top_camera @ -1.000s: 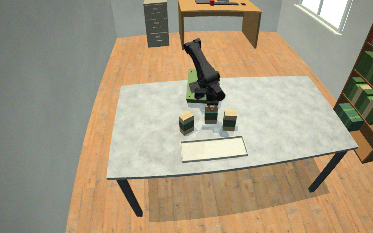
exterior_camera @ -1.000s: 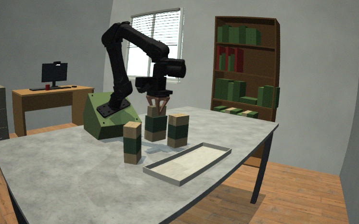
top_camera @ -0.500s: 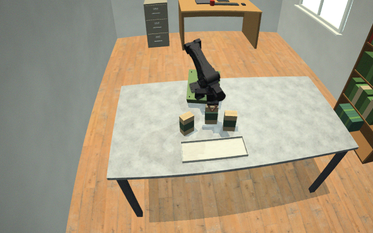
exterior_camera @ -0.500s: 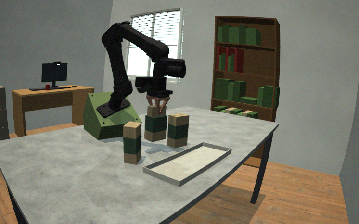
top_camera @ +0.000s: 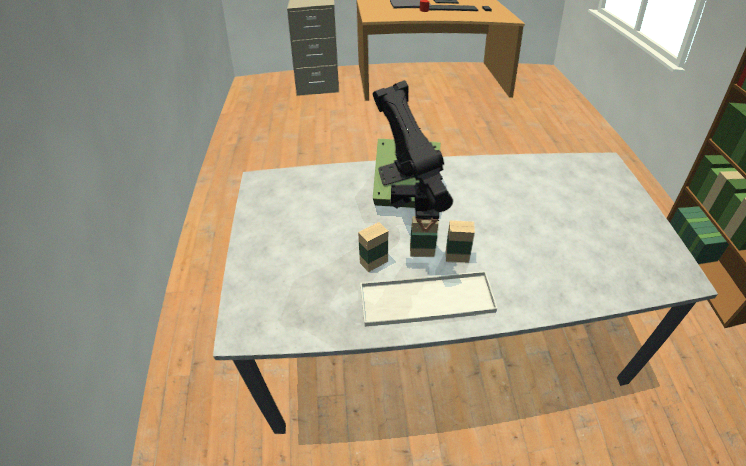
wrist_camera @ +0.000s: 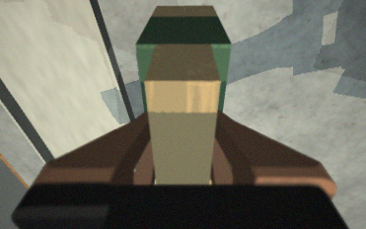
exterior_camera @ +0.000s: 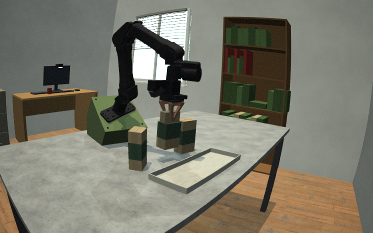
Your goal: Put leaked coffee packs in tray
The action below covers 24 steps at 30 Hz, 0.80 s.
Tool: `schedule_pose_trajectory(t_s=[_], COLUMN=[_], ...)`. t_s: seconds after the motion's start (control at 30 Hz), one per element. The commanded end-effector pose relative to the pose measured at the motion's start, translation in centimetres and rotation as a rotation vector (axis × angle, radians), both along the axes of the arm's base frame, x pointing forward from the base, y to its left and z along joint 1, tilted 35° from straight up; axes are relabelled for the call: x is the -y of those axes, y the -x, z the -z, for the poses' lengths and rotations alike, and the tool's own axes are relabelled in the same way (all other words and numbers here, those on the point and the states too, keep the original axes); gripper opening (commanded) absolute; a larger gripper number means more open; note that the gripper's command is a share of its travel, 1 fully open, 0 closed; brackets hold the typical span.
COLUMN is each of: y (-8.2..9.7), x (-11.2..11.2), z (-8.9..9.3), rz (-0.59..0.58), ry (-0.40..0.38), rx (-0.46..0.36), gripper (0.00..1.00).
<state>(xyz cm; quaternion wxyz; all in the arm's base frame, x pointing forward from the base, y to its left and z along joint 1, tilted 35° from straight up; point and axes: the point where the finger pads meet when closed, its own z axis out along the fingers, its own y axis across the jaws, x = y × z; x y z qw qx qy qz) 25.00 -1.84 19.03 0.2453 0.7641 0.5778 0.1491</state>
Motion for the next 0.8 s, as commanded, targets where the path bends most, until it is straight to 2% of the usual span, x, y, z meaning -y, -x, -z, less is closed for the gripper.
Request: schedule_pose_trajectory(t_s=[0.0, 0.03, 0.5, 0.57, 0.77], y=[-1.4, -1.3, -8.6, -8.6, -11.0], x=[0.0, 0.1, 1.0, 1.0, 1.4], z=[-1.9, -1.9, -6.8, -6.8, -8.4], rz=[-0.01, -0.01, -0.01, -0.01, -0.009], ry=[-0.005, -0.003, -0.003, -0.003, -0.001], rx=[0.046, 0.02, 0.022, 0.022, 0.023], gripper=[0.24, 0.24, 0.24, 0.24, 0.24])
